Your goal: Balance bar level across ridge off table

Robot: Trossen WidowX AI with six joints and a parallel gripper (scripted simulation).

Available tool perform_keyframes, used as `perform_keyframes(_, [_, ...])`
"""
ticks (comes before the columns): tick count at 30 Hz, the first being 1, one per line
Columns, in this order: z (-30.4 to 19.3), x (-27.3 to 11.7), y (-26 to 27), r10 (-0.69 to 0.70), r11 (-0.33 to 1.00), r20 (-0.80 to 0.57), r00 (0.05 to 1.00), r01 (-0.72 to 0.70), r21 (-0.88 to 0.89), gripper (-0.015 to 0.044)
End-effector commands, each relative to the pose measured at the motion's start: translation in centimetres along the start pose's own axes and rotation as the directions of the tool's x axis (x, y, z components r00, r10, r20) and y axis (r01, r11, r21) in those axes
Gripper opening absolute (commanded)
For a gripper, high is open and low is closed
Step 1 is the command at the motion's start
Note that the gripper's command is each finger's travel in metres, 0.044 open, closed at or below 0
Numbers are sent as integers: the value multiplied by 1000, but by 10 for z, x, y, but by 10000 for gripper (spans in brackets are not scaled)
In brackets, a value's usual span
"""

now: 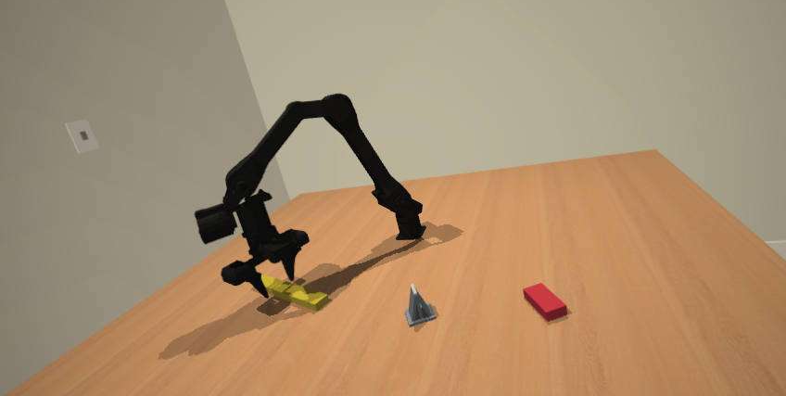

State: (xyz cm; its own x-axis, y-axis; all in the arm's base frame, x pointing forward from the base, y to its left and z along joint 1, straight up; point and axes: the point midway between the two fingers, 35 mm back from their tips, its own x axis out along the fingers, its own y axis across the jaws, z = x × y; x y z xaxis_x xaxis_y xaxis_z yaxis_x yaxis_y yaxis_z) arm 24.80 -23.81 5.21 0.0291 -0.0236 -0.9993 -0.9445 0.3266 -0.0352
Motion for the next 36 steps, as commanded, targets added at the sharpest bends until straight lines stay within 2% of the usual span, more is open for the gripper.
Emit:
perform_keyframes(1, [0,1,0,2,1000,-2,1000,-2,-5,315])
perform_keyframes(4, [0,1,0,2,1000,-2,1000,-2,-5,315])
perform_keyframes(10, [0,0,0,1,1000,0,1000,-1,0,157])
perform_keyframes(18, [0,0,0,1,1000,0,1000,-1,0,104])
perform_keyframes(22, [0,-6,-1,1,1000,0,1000,-1,0,0])
perform_keyframes(36, [-2,-41,-4,1,1000,-1,1000,-1,-2,0])
